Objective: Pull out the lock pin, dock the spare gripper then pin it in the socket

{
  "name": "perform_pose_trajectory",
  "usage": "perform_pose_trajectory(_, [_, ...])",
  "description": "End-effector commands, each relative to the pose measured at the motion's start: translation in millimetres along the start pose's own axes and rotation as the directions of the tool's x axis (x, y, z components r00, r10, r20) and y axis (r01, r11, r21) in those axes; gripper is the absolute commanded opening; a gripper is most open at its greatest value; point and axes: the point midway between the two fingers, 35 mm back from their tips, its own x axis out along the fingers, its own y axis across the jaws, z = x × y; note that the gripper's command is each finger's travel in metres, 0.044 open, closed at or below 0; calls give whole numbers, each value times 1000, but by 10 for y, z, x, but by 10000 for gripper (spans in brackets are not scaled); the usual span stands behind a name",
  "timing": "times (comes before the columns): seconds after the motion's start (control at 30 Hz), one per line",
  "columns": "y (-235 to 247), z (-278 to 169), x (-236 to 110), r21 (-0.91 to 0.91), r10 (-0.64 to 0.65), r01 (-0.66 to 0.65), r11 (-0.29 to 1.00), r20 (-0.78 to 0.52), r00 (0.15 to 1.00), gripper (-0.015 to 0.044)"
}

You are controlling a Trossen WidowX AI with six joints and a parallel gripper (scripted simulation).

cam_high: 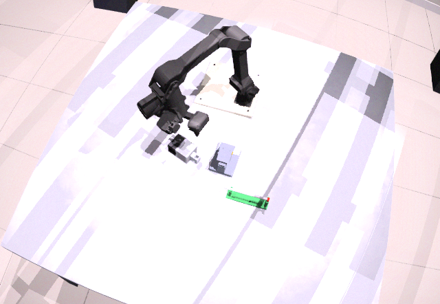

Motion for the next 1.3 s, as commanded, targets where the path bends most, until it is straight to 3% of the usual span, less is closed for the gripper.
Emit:
perform_pose_trajectory(0.0, [65, 89, -103, -717, 135, -61, 695, 47, 990, 440])
perform_pose_trajectory(0.23, [108, 119, -142, -941, 202, -5, 338, 68, 977, 440])
perform_pose_trajectory(0.43, [134, 140, -171, -996, 244, 75, 38, 82, 966, 440])
perform_pose_trajectory(0.97, [131, 142, -162, -996, 244, 76, 36, 82, 966, 440])
perform_pose_trajectory(1.27, [6, 181, 238, -996, 242, 78, 37, 84, 966, 440])
